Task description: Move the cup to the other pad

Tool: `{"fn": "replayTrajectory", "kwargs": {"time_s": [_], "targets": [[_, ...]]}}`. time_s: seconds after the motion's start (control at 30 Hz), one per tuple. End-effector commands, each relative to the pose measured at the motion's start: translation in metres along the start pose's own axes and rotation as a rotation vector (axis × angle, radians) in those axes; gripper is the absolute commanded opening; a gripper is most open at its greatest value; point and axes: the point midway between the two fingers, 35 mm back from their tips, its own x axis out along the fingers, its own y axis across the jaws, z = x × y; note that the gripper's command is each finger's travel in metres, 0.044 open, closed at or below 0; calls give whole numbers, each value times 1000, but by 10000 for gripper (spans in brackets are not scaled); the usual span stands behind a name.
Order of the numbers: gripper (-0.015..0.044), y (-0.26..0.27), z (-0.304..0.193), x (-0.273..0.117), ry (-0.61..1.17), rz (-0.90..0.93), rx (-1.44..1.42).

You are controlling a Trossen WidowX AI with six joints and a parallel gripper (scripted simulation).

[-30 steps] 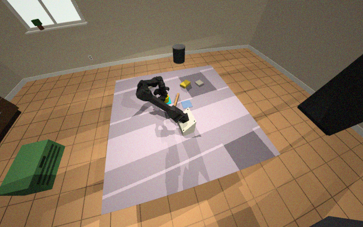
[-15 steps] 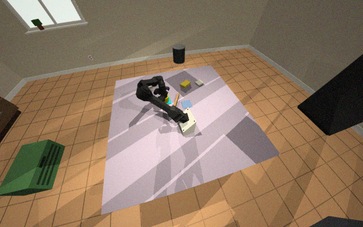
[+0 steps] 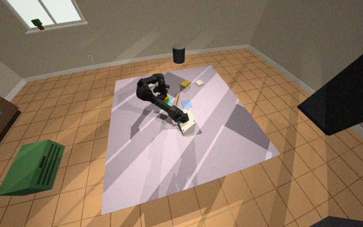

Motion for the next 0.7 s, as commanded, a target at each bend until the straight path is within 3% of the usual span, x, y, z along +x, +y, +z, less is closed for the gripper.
{"fn": "replayTrajectory", "kwargs": {"time_s": [0.0,0.37,0.67], "targets": [[147,-1,1,-8,0,-8,-9],[147,2,-2,-22,-1,-6,-6],[383,2,-3,-19,-2,1,4]]}}
